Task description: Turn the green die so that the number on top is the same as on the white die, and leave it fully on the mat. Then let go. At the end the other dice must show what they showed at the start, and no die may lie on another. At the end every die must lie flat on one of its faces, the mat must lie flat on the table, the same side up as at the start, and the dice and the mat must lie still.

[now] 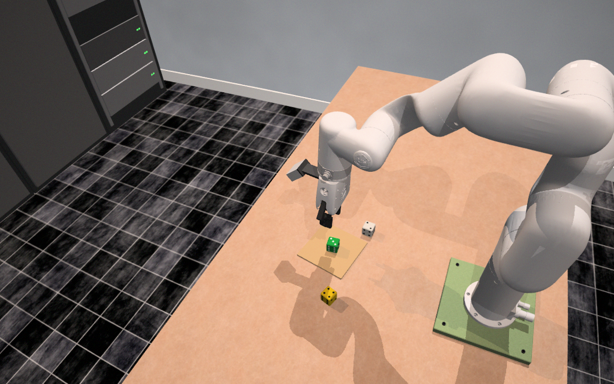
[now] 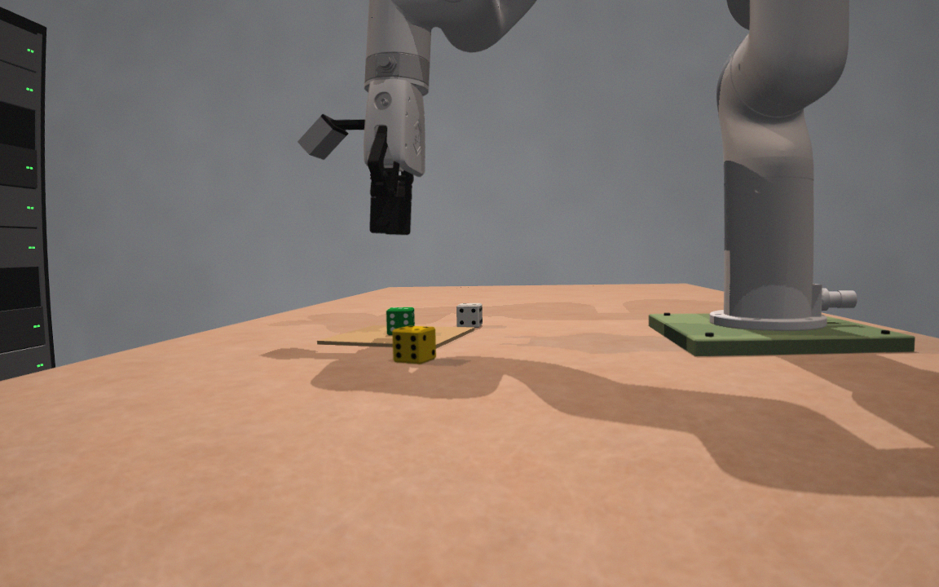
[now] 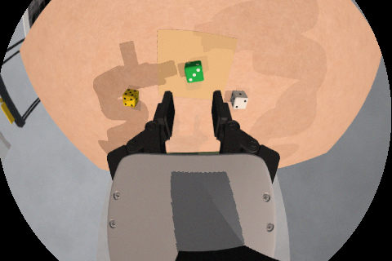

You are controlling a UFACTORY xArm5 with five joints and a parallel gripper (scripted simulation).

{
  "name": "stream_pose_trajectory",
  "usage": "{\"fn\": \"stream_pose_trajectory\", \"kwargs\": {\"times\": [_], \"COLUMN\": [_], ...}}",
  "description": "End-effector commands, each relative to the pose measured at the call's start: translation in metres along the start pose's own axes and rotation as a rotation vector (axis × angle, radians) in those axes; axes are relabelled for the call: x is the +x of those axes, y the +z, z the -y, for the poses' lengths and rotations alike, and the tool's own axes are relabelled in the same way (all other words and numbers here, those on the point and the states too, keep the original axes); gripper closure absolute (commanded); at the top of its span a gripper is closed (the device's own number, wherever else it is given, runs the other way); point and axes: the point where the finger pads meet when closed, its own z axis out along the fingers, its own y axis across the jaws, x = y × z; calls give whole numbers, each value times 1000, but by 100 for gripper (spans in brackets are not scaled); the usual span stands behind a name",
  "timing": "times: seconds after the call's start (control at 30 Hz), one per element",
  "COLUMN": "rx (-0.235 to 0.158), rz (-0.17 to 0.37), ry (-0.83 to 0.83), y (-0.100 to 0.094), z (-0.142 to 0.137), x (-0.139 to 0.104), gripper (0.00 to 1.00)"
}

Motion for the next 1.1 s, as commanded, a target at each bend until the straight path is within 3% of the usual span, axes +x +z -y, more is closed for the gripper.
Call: {"fn": "stream_pose_trajectory", "kwargs": {"times": [0.0,0.03,0.4,0.6,0.73,0.77,1.07], "rx": [0,0,0,5,5,5,5], "rz": [59,59,59,60,60,60,60], "ry": [0,0,-2,-162,-175,-175,-175], "y": [-1,-1,-1,23,25,25,25], "z": [0,0,0,-1,-1,-1,-1], "x": [4,4,4,-9,-11,-11,-11], "gripper": [53,0,0,0,0,53,53]}}
